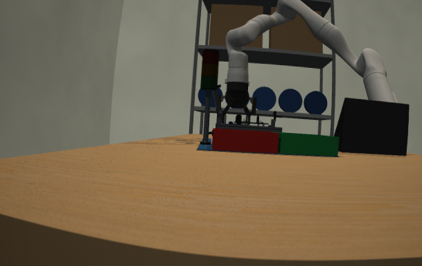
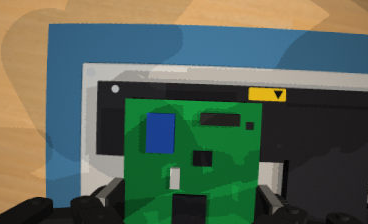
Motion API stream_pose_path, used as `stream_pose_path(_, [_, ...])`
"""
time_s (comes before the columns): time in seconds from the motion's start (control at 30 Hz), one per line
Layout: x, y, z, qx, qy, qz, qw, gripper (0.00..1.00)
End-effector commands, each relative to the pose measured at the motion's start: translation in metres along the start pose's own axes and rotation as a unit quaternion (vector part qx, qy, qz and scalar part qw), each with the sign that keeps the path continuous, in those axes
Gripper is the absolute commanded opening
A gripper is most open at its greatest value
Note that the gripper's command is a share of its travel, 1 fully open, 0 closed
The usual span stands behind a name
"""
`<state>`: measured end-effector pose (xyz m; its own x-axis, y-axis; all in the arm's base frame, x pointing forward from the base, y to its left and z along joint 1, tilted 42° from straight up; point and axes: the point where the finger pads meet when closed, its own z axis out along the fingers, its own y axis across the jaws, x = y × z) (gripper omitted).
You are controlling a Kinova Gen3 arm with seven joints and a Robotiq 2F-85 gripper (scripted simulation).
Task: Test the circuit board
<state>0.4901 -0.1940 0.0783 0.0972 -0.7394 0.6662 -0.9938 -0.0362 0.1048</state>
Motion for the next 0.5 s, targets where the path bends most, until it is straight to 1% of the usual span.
stream_pose_path(0.0, [0.000,-0.004,-0.008,0.006,0.000,0.001,1.000,0.77])
stream_pose_path(0.27, [0.000,-0.003,-0.044,0.006,0.000,0.001,1.000,0.77])
stream_pose_path(0.37, [0.000,-0.003,-0.053,0.006,0.000,0.001,1.000,0.77])
stream_pose_path(0.47, [0.000,-0.003,-0.058,0.006,0.000,0.001,1.000,0.77])
